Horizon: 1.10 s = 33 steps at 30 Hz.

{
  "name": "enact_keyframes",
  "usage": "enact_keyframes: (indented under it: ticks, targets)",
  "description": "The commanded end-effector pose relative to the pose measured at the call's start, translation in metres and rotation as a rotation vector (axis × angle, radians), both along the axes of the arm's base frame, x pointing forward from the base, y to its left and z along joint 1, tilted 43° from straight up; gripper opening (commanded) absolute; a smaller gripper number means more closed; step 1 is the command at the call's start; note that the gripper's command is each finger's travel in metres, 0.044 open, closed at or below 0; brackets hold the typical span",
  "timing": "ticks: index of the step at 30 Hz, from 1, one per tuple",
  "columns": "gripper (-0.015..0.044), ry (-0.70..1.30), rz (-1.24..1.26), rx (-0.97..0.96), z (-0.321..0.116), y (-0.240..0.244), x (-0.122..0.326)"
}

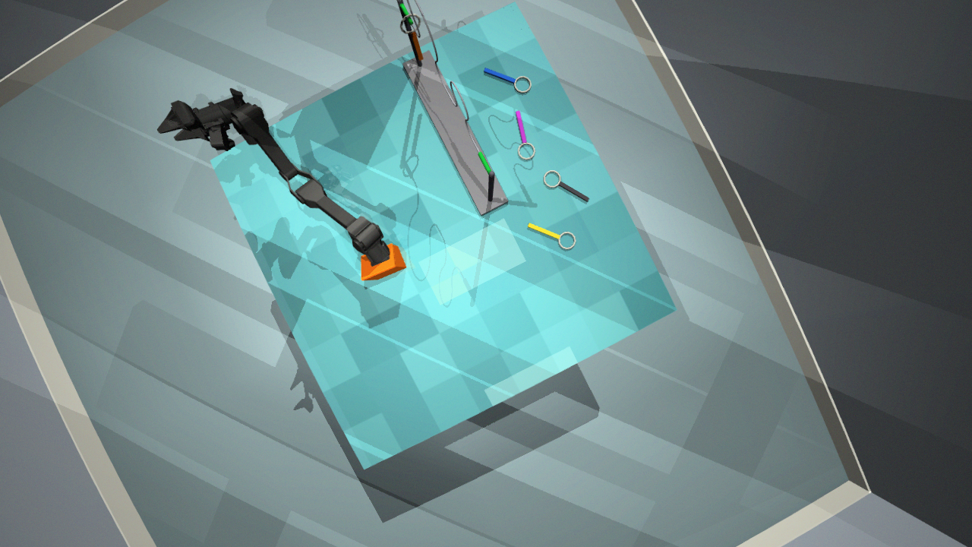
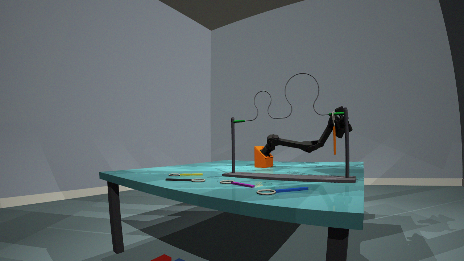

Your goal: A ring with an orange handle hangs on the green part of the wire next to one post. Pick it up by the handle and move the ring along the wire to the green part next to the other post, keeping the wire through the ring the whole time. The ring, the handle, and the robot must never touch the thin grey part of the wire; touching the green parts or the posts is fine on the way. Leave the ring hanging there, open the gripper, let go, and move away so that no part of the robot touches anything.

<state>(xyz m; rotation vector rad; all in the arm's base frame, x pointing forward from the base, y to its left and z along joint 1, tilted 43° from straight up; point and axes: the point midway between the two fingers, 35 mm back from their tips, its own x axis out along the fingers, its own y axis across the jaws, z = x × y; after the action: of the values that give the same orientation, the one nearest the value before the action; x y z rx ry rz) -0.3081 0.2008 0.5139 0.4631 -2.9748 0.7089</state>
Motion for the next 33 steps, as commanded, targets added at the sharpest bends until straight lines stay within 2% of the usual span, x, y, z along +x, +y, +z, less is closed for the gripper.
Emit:
enact_keyframes:
  ticks: [1, 4, 9, 16, 24, 29, 33]
  targets:
    - [0.0374, 0.002, 0.002, 0.003, 0.001, -0.001, 0.0]
    - [0.0295, 0.029, 0.032, 0.041, 0.01, -0.02, -0.001]
    - [0.0164, 0.146, 0.143, 0.173, 0.042, -0.09, 0.006]
    - [0.016, 0.346, 0.321, 0.335, 0.084, -0.191, 0.047]
    - [0.016, 0.597, 0.532, 0.473, 0.116, -0.284, 0.135]
    - [0.016, 0.711, 0.529, 0.48, 0.127, -0.296, 0.157]
    - [0.016, 0.807, 0.588, 0.504, 0.133, -0.314, 0.194]
